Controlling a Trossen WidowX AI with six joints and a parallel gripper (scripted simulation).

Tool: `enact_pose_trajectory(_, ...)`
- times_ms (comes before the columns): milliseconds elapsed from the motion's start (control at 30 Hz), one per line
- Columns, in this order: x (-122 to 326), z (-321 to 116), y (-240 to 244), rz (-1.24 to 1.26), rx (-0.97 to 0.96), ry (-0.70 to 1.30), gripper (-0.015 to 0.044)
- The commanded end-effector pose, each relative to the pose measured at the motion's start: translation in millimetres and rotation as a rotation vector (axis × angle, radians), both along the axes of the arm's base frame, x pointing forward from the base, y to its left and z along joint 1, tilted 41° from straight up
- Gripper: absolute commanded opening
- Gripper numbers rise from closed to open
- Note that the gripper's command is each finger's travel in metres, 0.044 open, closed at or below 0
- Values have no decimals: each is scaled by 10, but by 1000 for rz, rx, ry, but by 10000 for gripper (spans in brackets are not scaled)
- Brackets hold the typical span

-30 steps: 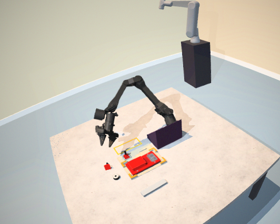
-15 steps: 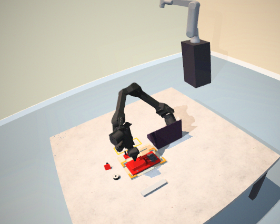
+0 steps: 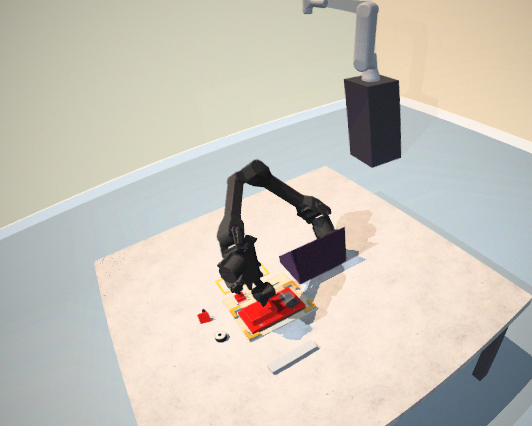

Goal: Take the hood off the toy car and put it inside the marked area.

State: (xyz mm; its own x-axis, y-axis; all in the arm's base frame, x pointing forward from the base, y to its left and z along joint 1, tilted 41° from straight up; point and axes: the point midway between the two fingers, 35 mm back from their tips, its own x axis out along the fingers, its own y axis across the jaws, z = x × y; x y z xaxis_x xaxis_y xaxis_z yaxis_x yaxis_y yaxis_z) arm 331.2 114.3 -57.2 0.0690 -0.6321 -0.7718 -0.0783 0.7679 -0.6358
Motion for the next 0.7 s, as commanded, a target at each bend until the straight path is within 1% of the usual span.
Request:
enact_pose_trajectory(0,9,-26,-27,3,-4,1,440)
enact_pose_trajectory(667,29,-140,-131,3,-4,0,440)
